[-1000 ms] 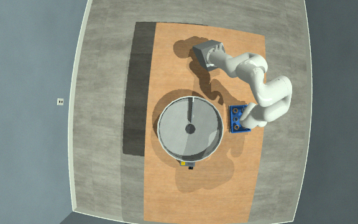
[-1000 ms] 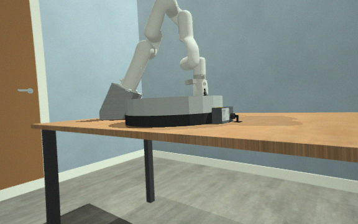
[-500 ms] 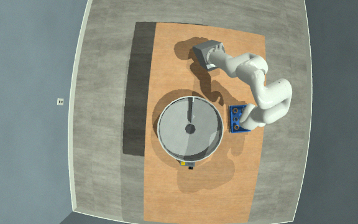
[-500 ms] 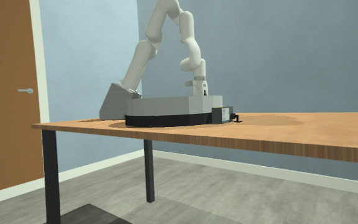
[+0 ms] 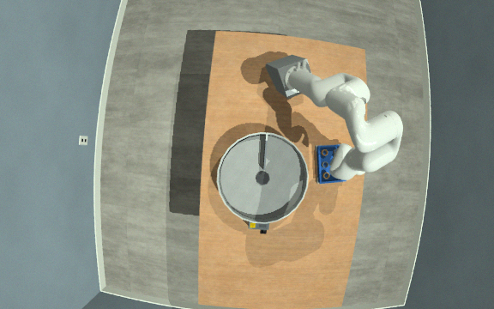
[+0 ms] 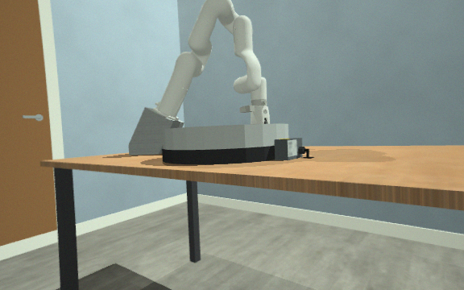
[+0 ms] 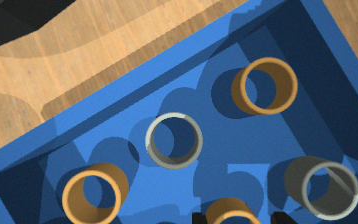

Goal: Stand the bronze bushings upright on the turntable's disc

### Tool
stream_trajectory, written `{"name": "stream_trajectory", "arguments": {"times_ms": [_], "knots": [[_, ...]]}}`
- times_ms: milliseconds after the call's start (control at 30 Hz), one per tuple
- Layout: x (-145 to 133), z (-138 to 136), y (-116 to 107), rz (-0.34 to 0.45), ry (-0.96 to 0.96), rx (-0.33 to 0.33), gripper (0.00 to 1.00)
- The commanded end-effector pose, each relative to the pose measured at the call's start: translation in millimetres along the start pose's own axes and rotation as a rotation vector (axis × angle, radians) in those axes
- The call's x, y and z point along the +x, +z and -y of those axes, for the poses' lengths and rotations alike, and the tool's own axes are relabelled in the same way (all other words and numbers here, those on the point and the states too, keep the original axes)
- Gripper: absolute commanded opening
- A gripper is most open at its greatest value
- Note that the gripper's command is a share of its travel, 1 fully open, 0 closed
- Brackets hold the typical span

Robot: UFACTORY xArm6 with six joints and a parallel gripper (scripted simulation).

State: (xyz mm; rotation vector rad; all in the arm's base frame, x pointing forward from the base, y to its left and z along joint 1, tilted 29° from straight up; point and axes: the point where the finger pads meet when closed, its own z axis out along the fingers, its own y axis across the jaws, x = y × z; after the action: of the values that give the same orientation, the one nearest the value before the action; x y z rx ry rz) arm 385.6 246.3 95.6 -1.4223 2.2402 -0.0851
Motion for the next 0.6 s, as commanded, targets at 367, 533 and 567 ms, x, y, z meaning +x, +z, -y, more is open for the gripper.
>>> {"name": "stream_trajectory", "arguments": {"times_ms": [367, 533, 567], "knots": [[-1.0, 0.5, 18.3, 0.002, 0.0, 0.004, 0.41], [-0.9, 0.5, 18.4, 0.002, 0.0, 0.004, 0.41], [-0.9, 0.5, 18.4, 0.002, 0.0, 0.004, 0.41]]}}
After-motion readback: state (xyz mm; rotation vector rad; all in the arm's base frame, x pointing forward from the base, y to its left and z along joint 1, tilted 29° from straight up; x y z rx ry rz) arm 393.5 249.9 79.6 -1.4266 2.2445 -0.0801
